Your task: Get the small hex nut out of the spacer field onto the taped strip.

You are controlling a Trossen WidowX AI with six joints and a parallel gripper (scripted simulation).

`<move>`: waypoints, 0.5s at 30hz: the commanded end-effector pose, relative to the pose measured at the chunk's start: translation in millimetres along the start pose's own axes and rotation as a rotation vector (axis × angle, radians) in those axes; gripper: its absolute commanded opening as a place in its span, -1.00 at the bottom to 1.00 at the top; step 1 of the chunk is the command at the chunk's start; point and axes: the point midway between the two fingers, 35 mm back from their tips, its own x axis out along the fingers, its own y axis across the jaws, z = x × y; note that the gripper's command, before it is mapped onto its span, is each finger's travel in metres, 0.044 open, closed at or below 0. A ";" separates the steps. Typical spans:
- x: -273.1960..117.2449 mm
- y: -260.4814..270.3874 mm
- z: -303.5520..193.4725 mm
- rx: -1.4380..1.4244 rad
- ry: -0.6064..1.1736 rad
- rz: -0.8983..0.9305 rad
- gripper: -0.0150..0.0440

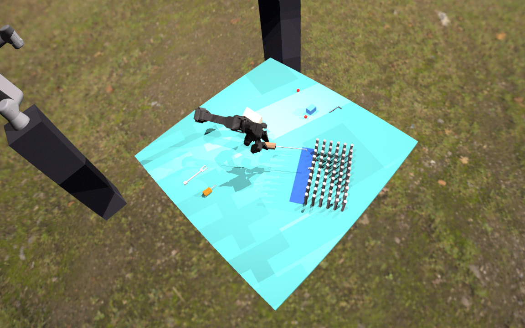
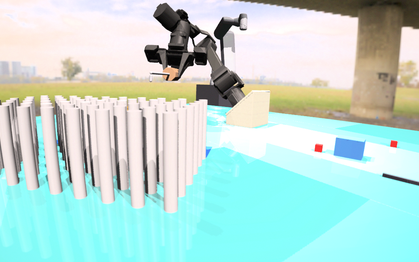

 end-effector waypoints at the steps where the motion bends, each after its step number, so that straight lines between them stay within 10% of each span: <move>1: 0.6 -4.8 -9.3 -0.128 0.018 -0.014 -0.49; 15: 1.9 -35.4 -39.7 -0.399 0.103 -0.078 -0.49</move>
